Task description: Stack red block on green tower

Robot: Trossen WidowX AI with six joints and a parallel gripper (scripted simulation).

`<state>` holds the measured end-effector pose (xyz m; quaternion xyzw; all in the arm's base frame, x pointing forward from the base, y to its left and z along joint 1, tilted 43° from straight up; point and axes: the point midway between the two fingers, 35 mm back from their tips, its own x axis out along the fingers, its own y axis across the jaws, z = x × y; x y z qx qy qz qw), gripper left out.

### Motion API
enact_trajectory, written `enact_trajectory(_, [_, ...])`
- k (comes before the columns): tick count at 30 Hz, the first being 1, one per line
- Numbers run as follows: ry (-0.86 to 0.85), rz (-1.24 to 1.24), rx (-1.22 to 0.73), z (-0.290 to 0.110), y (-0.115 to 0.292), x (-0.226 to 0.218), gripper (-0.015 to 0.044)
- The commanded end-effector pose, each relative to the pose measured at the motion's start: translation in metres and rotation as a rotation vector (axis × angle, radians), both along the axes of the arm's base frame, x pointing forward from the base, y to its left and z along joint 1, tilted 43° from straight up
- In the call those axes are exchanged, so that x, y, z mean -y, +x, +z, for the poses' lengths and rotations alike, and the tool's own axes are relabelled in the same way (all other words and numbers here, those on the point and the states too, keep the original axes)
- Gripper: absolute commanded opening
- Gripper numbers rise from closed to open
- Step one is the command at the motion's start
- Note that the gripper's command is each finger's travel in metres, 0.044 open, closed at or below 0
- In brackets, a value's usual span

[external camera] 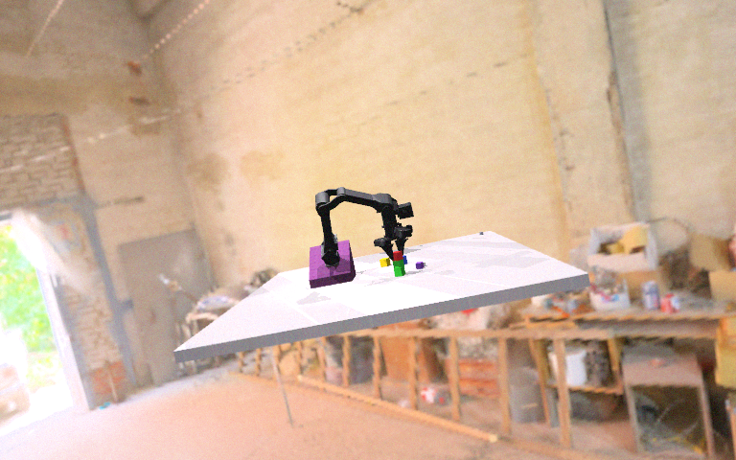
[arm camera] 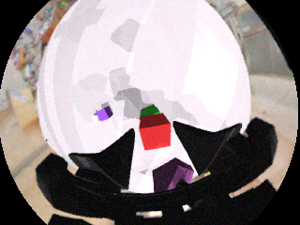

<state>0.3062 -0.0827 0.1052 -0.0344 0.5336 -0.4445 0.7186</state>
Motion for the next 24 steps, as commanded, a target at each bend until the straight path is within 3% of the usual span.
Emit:
enact_trajectory(1, [-0.001,0.000,-0.001,-0.0001,-0.0002,0.0002,0.0394])
enact_trajectory(3, [-0.001,0.000,-0.001,-0.0001,-0.0002,0.0002,0.0440])
enact_trajectory(24, [-0.001,0.000,-0.001,-0.0001,-0.0002,0.0002,0.0440])
